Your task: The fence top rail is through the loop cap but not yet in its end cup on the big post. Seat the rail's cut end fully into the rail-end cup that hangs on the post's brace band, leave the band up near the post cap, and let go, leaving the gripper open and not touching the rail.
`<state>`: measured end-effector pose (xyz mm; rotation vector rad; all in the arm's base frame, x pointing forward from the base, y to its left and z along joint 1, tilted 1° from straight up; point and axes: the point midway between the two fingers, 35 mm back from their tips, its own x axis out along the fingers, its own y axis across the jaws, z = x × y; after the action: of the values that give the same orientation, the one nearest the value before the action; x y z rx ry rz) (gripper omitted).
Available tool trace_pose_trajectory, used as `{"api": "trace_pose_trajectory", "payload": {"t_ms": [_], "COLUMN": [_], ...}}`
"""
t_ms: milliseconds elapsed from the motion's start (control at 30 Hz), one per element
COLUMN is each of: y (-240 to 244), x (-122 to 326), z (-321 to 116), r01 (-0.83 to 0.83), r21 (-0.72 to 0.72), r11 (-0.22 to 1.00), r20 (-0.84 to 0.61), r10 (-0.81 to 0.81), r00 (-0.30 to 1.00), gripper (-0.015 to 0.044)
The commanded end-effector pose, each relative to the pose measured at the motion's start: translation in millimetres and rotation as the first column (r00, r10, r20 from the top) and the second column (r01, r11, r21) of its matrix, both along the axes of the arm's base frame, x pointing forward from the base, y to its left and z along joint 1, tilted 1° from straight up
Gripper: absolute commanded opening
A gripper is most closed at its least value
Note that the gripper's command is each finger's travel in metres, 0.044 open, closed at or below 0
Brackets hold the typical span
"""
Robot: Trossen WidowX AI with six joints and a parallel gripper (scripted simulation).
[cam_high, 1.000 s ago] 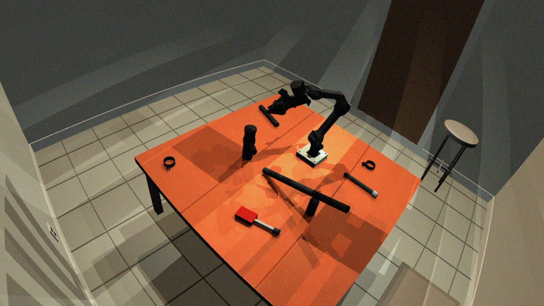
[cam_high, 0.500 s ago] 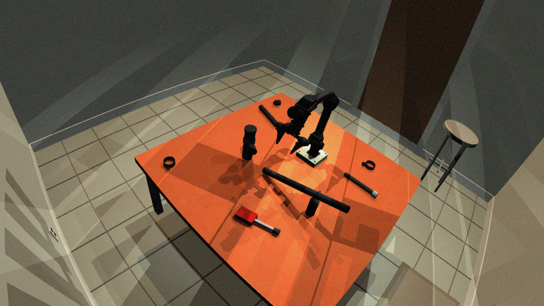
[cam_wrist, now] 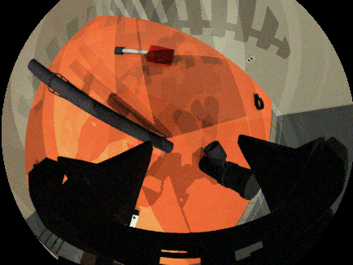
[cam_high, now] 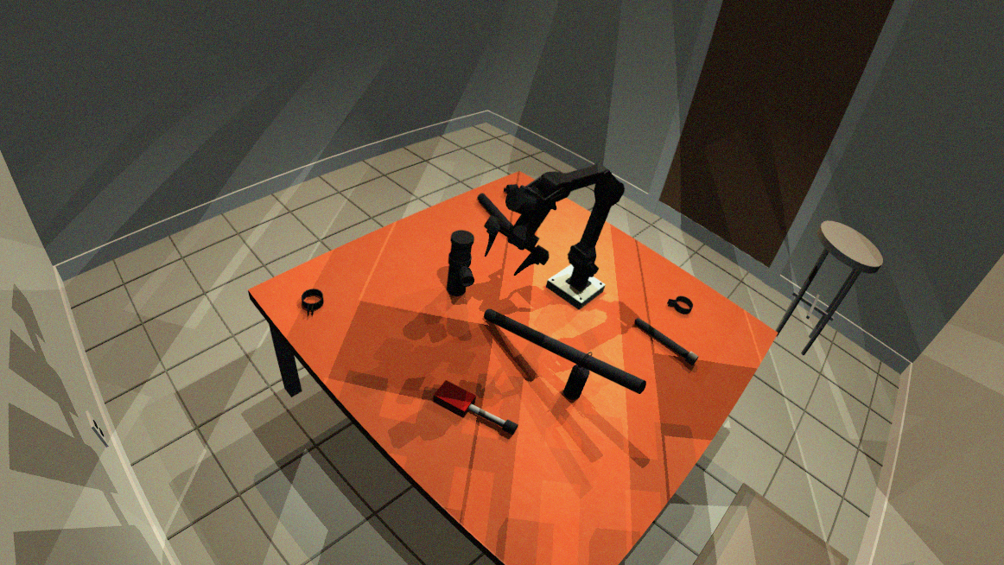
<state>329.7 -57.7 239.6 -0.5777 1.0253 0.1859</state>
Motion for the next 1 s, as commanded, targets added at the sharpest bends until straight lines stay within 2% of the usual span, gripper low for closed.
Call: {"api": "trace_pose_trajectory", "payload": {"t_ms": [0, 100, 167, 467, 733, 967], "y": [-47, -75, -82, -82, -83, -84], "x": [3, 1, 0, 0, 2, 4], "z": [-6, -11, -12, -13, -72, -76], "r01": [-0.235, -0.380, -0.413, -0.413, -0.413, -0.413], "r21": [-0.225, -0.328, -0.347, -0.347, -0.348, -0.348], "r11": [0.946, 0.865, 0.842, 0.842, 0.842, 0.842], "r20": [-0.097, -0.192, -0.217, -0.217, -0.217, -0.217], "r10": [0.218, 0.333, 0.356, 0.356, 0.356, 0.356], "r00": [0.971, 0.923, 0.909, 0.909, 0.909, 0.909], "gripper": [0.0440, 0.0440, 0.0440, 0.0440, 0.0440, 0.0440]}}
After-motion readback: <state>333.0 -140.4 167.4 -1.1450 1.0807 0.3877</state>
